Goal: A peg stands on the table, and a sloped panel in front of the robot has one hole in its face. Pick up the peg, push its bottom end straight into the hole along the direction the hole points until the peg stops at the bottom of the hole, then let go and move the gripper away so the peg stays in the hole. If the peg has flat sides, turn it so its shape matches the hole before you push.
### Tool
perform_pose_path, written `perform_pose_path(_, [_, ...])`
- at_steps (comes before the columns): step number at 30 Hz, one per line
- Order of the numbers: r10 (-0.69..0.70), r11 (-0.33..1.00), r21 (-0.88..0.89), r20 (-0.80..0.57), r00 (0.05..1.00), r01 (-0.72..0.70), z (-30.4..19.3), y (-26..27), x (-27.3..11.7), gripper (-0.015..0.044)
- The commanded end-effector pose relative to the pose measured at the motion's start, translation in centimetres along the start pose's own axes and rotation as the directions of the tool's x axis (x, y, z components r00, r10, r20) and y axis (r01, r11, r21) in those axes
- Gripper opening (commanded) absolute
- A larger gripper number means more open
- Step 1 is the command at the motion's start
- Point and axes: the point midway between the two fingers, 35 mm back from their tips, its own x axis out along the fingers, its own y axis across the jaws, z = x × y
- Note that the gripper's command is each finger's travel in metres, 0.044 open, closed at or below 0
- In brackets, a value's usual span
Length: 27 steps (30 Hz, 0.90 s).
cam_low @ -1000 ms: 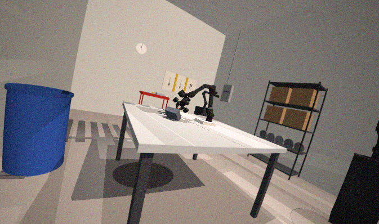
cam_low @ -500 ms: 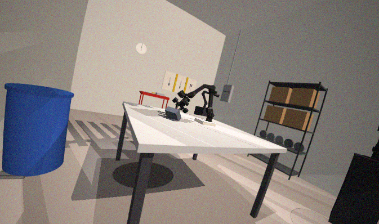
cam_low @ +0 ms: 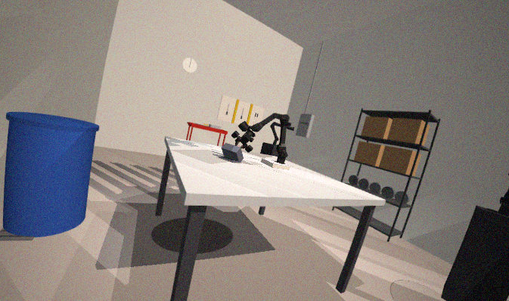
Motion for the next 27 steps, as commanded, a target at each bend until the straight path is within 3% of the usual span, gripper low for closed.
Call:
perform_pose_path(1, [-0.001, 1.000, 0.000, 0.000, 1.000, 0.001, 0.0, 0.0, 0.0, 0.0184])
perform_pose_path(11, [0.001, 1.000, 0.000, -0.001, 1.000, -0.001, 0.0, -0.1, -0.5, 0.0440])
perform_pose_path(27, [0.009, 1.000, 0.004, -0.007, 1.000, -0.009, -0.4, -0.2, -3.5, 0.0440])
